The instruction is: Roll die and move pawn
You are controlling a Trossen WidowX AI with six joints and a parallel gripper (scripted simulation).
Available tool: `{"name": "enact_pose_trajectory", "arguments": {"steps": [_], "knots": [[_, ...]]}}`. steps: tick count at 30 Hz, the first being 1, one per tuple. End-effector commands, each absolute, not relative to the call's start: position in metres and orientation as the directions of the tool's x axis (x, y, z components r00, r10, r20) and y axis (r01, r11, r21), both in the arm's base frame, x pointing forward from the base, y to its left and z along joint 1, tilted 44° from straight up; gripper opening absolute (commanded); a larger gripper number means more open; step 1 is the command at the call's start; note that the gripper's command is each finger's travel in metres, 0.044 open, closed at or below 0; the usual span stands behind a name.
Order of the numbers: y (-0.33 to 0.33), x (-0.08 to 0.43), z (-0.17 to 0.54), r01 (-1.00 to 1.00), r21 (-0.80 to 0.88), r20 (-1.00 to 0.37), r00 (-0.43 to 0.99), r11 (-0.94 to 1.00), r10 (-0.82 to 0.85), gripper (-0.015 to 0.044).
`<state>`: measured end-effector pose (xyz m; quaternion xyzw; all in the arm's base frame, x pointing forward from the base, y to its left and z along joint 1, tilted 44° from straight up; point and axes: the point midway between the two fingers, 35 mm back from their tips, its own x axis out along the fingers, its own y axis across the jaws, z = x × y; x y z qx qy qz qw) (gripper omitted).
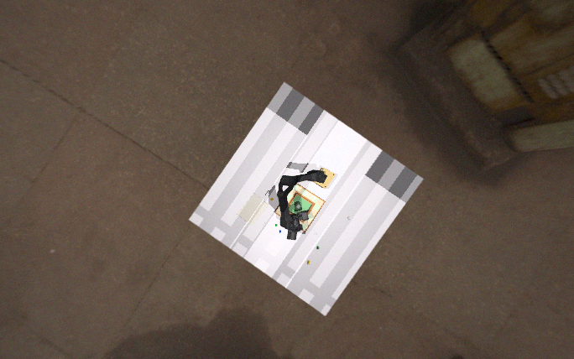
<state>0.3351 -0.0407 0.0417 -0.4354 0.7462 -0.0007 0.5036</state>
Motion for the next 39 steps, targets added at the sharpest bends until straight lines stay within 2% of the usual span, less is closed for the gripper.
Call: {"name": "enact_pose_trajectory", "arguments": {"steps": [1, 39], "knots": [[-0.069, 0.381, 0.042, -0.213, -0.656, -0.723, -0.095, 0.724, -0.684, 0.02], [-0.096, 0.375, 0.013, -0.213, -0.657, -0.723, -0.095, 0.723, -0.685, 0.02]]}}
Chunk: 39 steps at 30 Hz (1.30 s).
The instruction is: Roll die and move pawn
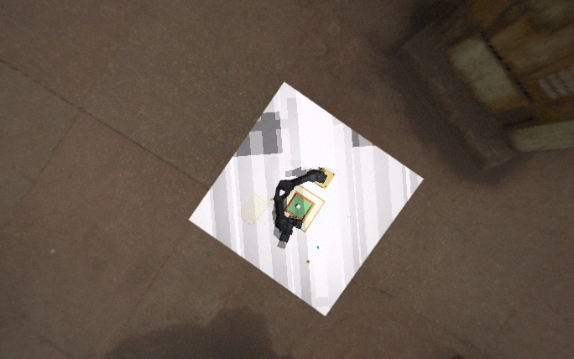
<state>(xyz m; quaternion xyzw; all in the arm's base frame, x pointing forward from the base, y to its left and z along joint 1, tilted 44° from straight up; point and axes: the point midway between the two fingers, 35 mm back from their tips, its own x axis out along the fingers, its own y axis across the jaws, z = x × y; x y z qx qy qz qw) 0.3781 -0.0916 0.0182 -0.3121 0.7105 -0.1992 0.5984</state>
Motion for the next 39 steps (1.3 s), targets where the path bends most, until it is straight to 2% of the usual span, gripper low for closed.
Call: {"name": "enact_pose_trajectory", "arguments": {"steps": [1, 11, 17, 23, 39], "knots": [[-0.097, 0.375, 0.012, -0.213, -0.657, -0.722, -0.095, 0.723, -0.685, 0.02], [-0.107, 0.373, 0.002, -0.213, -0.658, -0.722, -0.095, 0.722, -0.686, 0.02], [-0.107, 0.373, 0.002, -0.213, -0.658, -0.722, -0.095, 0.722, -0.686, 0.0043], [-0.107, 0.373, 0.002, -0.213, -0.658, -0.722, -0.095, 0.722, -0.686, 0.0002], [-0.064, 0.388, 0.045, -0.213, -0.653, -0.727, -0.094, 0.727, -0.68, 0.0]]}}
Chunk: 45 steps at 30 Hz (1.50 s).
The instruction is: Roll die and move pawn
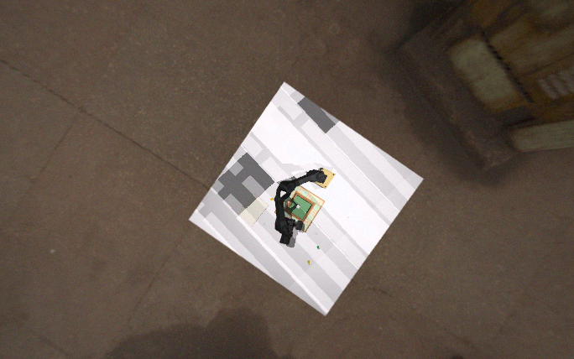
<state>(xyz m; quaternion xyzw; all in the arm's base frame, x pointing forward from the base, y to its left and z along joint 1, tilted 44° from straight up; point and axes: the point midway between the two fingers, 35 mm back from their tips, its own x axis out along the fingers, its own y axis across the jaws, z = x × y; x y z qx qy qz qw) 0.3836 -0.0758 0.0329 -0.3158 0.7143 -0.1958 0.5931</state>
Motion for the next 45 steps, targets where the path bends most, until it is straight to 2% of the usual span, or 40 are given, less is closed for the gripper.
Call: {"name": "enact_pose_trajectory", "arguments": {"steps": [1, 16, 45], "knots": [[-0.06, 0.388, 0.049, -0.213, -0.652, -0.727, -0.094, 0.727, -0.68, 0.0], [-0.02, 0.388, 0.093, -0.213, -0.654, -0.725, -0.096, 0.726, -0.682, 0.0], [0.04, 0.309, -0.024, -0.216, -0.644, -0.734, -0.095, 0.734, -0.673, 0.0]]}}
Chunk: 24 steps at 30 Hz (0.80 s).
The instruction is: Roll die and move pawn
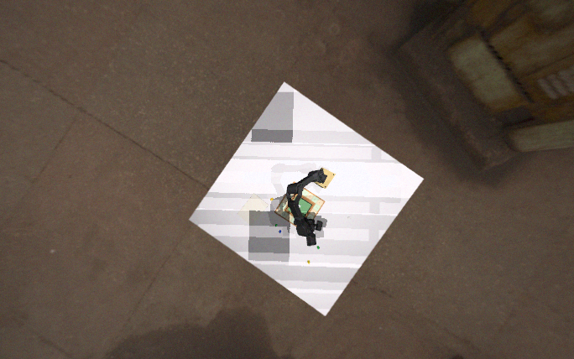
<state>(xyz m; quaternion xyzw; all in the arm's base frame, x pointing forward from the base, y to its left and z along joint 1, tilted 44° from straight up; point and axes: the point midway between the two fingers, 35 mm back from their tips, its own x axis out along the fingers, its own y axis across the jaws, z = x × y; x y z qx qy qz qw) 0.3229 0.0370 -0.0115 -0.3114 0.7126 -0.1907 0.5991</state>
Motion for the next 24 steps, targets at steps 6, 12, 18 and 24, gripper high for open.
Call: {"name": "enact_pose_trajectory", "arguments": {"steps": [6, 12, 18, 24], "knots": [[0.046, 0.285, -0.043, -0.216, -0.646, -0.732, -0.097, 0.732, -0.674, 0.0], [0.048, 0.262, -0.059, -0.216, -0.648, -0.729, -0.099, 0.73, -0.677, 0.0], [0.044, 0.261, -0.064, -0.216, -0.649, -0.729, -0.099, 0.73, -0.677, 0.0], [0.026, 0.258, -0.083, -0.216, -0.65, -0.728, -0.099, 0.729, -0.678, 0.0]]}}
